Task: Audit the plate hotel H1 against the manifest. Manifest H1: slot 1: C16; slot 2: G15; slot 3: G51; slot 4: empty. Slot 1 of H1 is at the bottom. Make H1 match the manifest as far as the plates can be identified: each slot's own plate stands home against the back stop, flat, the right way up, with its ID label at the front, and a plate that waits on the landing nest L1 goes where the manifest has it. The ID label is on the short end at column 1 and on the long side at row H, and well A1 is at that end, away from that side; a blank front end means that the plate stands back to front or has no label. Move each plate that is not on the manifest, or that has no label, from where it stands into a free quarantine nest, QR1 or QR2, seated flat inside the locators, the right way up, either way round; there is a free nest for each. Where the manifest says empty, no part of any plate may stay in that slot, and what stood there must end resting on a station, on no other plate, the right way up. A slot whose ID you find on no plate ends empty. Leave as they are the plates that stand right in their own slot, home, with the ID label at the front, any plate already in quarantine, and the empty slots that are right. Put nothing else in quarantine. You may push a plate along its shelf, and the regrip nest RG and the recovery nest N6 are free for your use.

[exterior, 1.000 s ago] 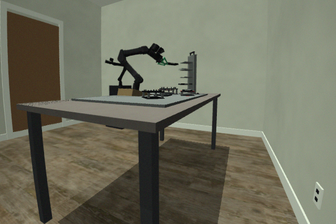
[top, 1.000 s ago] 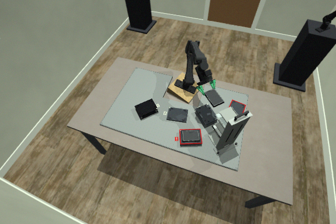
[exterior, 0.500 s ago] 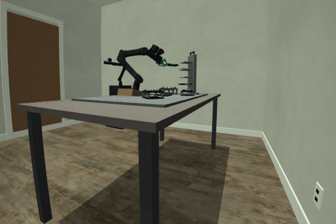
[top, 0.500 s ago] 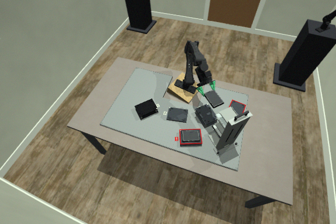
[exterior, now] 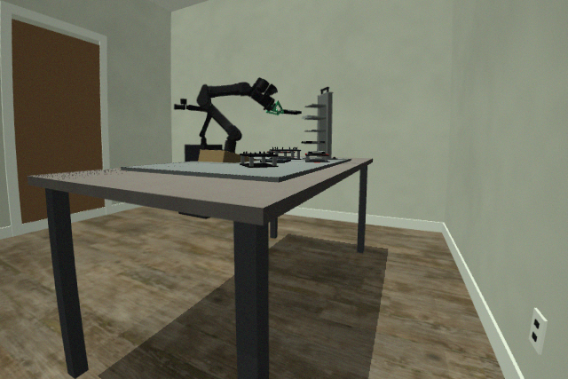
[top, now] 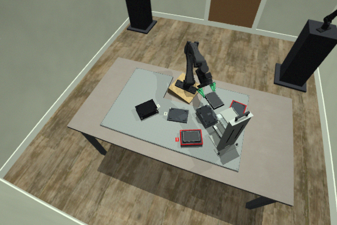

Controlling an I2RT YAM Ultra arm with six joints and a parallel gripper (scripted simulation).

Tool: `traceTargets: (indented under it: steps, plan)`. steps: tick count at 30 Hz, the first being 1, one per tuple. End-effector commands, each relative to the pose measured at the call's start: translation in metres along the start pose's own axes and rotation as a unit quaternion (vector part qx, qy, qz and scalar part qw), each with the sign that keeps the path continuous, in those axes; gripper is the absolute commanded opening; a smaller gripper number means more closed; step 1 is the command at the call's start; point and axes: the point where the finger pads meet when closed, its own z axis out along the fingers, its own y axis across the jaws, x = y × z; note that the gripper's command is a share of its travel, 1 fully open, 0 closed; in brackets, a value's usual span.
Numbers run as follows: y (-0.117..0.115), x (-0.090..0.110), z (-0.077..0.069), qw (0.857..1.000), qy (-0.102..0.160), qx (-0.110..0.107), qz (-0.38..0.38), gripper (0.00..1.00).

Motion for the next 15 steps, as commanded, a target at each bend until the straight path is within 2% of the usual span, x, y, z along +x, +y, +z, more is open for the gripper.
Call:
traceTargets:
  steps: [1,9,10,11,12,15]
  plan:
    - [0.003,-0.014,-0.005,0.999,-0.036,0.0,-0.012,0.86]
    - [0.003,-0.006,0.0,0.999,-0.032,0.0,-0.011,0.86]
    - [0.006,-0.022,-0.008,0.998,-0.052,0.0,-0.018,0.86]
    - [0.005,-0.018,-0.006,0.999,-0.049,0.0,-0.017,0.86]
    - [0.003,-0.005,0.001,0.999,-0.034,0.0,-0.012,0.86]
    - [0.003,-0.001,0.003,0.999,-0.032,0.0,-0.01,0.86]
